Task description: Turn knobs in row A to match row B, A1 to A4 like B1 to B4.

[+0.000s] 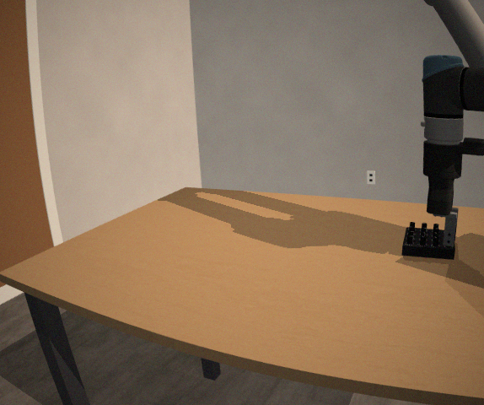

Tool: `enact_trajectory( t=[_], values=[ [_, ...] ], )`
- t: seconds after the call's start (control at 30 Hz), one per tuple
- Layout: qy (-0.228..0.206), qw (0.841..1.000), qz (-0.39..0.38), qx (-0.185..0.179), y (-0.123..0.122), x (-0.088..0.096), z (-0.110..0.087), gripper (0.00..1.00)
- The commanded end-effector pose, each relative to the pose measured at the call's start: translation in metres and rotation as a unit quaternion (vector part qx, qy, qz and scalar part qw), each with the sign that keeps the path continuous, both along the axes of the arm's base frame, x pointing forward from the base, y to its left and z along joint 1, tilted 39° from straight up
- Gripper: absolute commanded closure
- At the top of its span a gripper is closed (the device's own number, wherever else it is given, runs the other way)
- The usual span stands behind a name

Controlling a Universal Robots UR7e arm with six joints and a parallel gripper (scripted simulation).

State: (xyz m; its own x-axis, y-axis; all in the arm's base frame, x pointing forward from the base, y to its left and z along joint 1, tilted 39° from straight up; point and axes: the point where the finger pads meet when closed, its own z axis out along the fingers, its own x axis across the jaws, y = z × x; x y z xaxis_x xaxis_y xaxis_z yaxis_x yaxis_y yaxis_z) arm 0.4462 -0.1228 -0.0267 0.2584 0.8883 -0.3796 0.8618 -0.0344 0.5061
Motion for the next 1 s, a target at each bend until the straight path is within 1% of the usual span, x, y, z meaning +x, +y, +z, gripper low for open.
enact_trajectory(
  t=[0.0,0.03,0.97],
  values=[
    [0.0,1.0,0.0,0.0,0.0001,0.0002,0.0004,0.54],
    [0.0,1.0,0.0,0.0,0.0001,0.0002,0.0004,0.7],
    [0.0,1.0,0.0,0.0,0.0001,0.0002,0.0004,0.7]
  ],
)
